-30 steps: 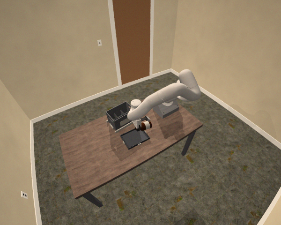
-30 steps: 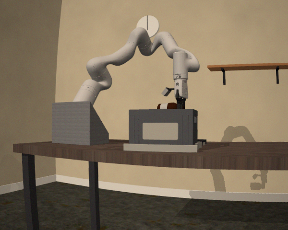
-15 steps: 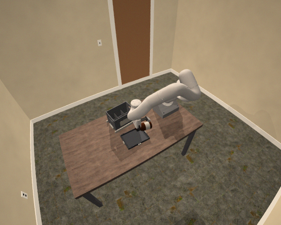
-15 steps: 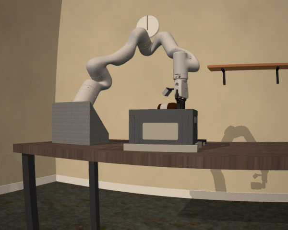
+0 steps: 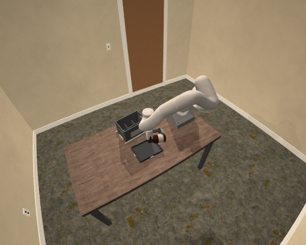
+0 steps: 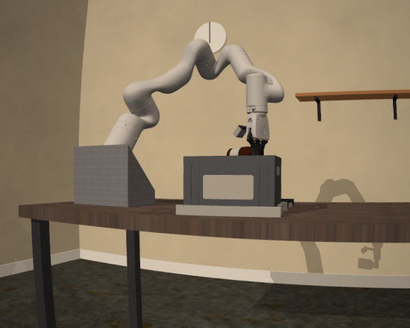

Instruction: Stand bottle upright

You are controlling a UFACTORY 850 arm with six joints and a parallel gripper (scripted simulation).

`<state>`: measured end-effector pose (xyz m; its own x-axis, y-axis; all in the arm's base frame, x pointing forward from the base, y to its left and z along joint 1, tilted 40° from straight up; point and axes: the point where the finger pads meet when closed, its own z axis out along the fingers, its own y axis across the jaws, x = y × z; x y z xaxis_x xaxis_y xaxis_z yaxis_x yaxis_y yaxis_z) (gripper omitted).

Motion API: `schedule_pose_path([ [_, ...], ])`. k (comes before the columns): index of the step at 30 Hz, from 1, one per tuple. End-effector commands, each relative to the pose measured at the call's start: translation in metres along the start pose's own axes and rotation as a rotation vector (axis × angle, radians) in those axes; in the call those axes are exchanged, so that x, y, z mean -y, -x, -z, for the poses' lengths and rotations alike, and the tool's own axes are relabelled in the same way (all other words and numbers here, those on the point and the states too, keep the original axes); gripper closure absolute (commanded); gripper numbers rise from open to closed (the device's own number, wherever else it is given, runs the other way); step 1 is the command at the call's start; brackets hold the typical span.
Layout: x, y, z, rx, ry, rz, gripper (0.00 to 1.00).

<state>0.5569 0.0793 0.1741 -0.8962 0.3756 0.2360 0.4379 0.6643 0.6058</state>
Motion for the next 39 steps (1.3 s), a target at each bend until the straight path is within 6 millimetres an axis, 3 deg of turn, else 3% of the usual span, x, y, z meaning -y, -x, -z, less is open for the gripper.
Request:
schedule_pose_path([
  [1,-0.0004,0.0006,0.0008,0.001,-0.001,-0.019,1.0],
  [22,-0.0004,0.0006,0.0008,0.001,-0.001,-0.039,1.0],
  [39,-0.0004,0.0006,0.0008,0.001,-0.001,-0.243,1.0],
])
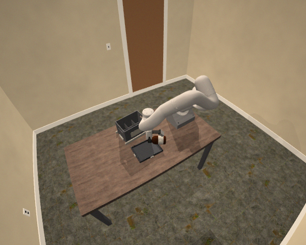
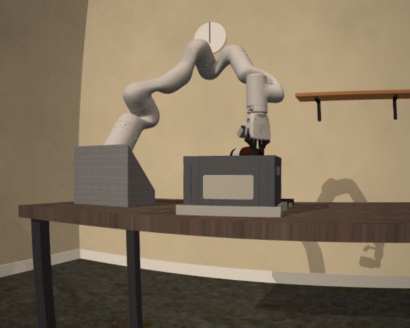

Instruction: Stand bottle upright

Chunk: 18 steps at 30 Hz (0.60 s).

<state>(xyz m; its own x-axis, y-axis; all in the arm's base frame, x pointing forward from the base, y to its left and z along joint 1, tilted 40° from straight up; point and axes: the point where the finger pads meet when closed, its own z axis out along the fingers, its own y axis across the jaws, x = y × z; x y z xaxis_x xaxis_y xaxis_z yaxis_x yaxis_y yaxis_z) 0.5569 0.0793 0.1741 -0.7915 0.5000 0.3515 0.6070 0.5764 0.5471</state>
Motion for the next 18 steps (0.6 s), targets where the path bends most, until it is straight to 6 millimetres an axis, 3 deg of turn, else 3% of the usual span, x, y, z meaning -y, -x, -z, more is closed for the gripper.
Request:
schedule_pose_path([
  [1,-0.0005,0.0005,0.0008,0.001,-0.001,-0.054,1.0],
  [18,-0.0005,0.0005,0.0008,0.001,-0.001,-0.086,1.0],
])
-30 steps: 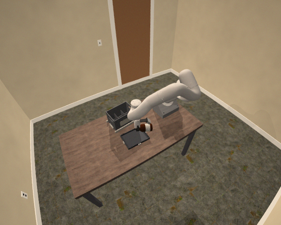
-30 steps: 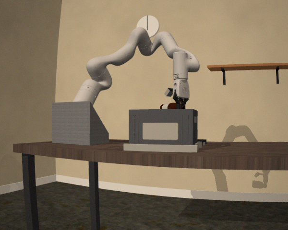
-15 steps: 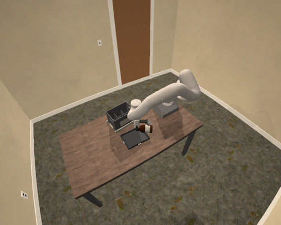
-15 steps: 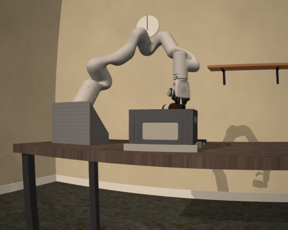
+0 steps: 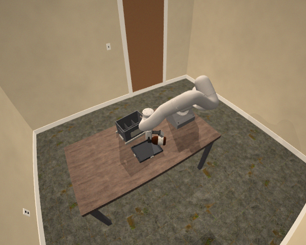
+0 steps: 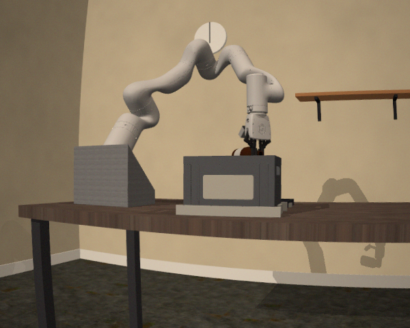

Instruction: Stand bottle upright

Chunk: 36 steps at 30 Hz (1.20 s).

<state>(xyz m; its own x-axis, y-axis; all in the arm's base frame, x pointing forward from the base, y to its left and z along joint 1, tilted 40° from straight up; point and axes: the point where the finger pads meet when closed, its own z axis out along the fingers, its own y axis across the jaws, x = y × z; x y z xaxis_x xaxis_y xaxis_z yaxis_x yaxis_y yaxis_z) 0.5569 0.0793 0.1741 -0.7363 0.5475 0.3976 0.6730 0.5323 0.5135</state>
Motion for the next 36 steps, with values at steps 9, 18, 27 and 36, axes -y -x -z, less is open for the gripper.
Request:
schedule_pose_path([
  [9,-0.0006,0.0005,0.0008,0.001,0.001,-0.008,1.0],
  [18,-0.0006,0.0005,0.0008,0.001,0.001,-0.041,1.0],
  [27,-0.0006,0.0005,0.0008,0.001,0.001,-0.086,1.0],
  [36,-0.0006,0.0005,0.0008,0.001,0.001,-0.094,1.0],
])
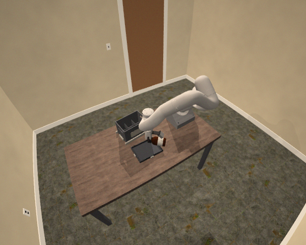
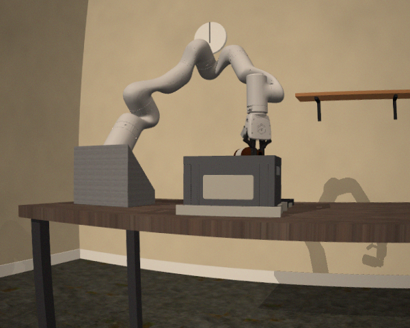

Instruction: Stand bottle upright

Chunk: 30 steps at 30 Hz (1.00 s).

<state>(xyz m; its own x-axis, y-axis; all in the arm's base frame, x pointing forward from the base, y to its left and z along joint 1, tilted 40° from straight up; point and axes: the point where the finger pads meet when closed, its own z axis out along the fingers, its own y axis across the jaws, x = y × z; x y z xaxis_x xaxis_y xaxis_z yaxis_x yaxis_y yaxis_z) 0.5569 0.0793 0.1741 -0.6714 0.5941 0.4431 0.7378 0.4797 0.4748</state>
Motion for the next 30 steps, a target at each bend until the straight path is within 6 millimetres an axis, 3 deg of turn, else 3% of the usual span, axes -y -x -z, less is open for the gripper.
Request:
schedule_pose_path([
  [1,-0.0006,0.0004,0.0008,0.001,0.001,-0.002,1.0],
  [30,-0.0015,0.0002,0.0004,0.05,0.003,-0.001,1.0],
])
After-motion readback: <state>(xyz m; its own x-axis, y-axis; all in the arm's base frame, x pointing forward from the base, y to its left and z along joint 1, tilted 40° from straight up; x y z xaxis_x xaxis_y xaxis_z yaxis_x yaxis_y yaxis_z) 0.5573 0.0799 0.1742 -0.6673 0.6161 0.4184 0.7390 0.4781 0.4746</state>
